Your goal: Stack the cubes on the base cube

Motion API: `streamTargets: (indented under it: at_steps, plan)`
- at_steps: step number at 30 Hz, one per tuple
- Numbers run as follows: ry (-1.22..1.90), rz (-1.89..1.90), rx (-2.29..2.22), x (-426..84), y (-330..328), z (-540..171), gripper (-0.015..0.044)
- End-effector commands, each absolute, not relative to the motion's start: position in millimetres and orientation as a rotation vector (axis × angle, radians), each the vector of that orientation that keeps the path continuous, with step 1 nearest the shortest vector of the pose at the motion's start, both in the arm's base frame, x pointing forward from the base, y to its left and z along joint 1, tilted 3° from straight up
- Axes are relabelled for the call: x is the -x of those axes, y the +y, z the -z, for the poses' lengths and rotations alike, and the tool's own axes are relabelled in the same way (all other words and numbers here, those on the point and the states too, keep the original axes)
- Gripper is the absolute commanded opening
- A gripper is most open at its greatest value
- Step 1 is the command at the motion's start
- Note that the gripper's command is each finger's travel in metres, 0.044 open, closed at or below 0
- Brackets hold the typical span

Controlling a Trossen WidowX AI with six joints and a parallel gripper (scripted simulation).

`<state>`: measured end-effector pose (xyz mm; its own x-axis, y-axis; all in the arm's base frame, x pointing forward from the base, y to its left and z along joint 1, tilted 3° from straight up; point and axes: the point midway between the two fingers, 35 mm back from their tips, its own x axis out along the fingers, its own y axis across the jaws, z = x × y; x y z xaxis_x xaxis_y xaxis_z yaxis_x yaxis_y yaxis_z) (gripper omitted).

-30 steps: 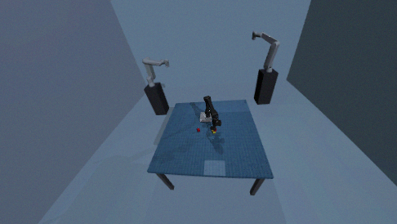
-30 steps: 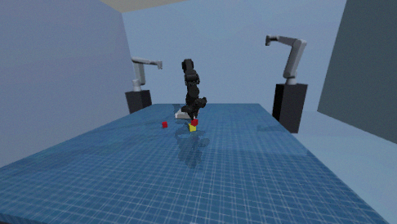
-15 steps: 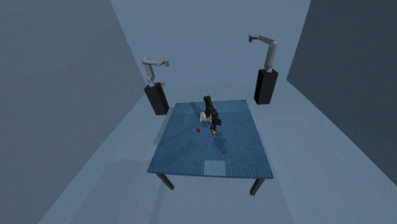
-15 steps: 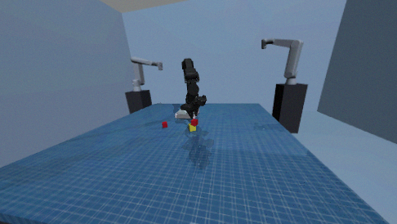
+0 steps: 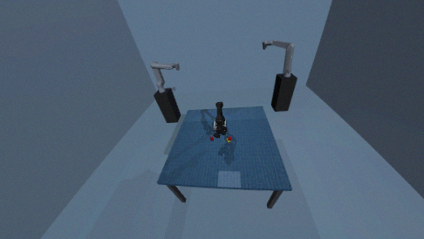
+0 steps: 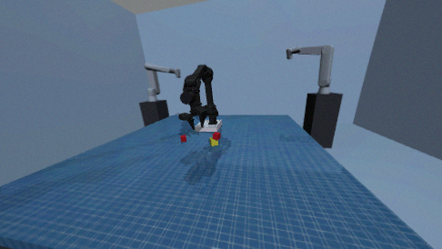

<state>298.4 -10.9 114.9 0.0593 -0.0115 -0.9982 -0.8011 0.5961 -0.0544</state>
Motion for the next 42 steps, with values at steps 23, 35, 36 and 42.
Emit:
streamTargets:
  at_steps: [23,35,36,42]
  plan:
    - [1.466,-0.388,0.441,-252.3,-137.5,-114.3,0.0265]
    - [1.467,-0.389,0.441,-254.2,-137.4,-65.0,0.0265]
    - [1.467,-0.389,0.441,-254.4,-137.4,-61.9,0.0265]
    - [1.467,-0.389,0.441,-254.8,-137.5,-57.0,0.0265]
